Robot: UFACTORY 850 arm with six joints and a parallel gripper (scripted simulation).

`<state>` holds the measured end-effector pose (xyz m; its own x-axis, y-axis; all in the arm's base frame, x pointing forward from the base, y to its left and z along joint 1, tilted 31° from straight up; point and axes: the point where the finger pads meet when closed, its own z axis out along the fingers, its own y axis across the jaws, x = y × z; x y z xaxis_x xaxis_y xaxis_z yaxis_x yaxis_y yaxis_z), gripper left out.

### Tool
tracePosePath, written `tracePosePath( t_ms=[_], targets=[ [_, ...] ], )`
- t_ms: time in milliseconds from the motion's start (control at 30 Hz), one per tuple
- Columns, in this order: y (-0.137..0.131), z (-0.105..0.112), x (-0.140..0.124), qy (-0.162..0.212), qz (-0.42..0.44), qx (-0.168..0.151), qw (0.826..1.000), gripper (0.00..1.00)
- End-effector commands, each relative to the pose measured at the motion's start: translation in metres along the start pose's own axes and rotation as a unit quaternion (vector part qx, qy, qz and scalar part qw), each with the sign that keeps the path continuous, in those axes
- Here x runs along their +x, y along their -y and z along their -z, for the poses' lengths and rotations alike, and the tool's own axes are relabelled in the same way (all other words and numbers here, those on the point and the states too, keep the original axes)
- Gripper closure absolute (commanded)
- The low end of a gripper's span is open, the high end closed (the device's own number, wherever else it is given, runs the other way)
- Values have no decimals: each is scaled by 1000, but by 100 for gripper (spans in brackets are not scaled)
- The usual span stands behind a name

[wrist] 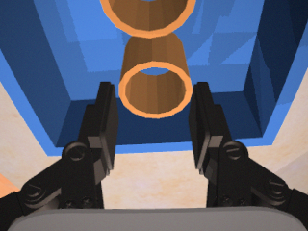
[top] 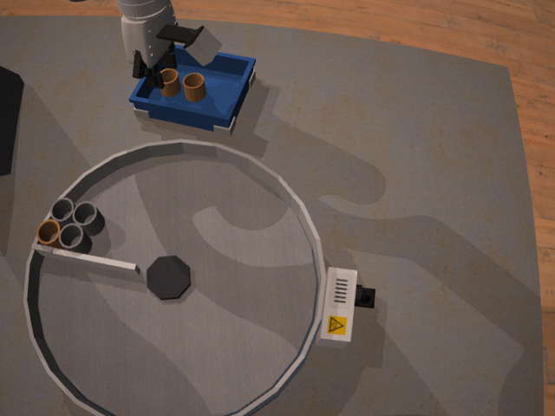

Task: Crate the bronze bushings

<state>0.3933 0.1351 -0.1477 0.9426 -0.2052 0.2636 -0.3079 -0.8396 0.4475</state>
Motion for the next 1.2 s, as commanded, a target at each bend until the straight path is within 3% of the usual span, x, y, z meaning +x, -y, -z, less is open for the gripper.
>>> tracePosePath(
  t_ms=[0,967,1167],
  targets=[
    [1,1,0,0,0,1,1000,52],
    [1,1,0,0,0,1,1000,52],
    [1,14,0,0,0,1,1000,52]
  ],
)
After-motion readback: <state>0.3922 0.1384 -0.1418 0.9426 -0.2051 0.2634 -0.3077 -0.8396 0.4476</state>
